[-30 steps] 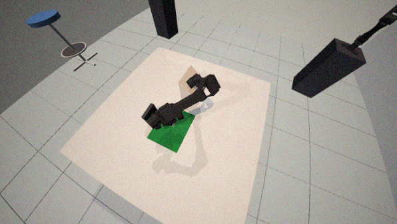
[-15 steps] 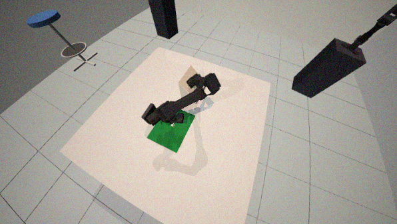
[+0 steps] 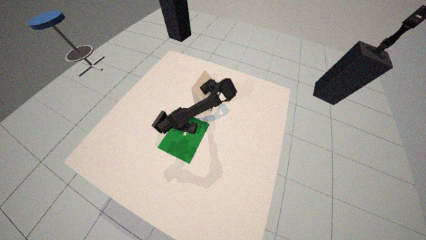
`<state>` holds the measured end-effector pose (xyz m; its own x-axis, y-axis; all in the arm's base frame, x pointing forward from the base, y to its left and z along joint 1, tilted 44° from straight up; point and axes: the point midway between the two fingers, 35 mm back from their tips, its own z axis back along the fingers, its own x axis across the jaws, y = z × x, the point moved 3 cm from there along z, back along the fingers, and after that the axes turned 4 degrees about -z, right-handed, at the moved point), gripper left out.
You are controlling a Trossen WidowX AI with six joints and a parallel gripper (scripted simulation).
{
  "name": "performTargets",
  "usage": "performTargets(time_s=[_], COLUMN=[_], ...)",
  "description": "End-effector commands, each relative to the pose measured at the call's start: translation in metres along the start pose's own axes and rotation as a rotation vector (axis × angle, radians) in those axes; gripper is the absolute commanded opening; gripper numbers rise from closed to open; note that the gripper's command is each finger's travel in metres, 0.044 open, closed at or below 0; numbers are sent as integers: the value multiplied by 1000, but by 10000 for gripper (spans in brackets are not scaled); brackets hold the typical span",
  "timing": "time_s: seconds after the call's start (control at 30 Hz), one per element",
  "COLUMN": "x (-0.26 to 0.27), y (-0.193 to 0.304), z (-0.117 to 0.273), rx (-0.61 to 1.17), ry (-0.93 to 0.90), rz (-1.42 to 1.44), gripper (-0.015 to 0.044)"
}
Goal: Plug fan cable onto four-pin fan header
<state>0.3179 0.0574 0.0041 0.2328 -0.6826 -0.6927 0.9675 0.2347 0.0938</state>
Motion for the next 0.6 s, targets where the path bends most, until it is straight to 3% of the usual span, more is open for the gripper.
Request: performTargets(time_s=[0.0,0.57], x=[1,1], y=[2,5], z=[1,-5], rx=[-1,-1], ry=[-4,-4], rz=[-11,-5], gripper=[0,0])
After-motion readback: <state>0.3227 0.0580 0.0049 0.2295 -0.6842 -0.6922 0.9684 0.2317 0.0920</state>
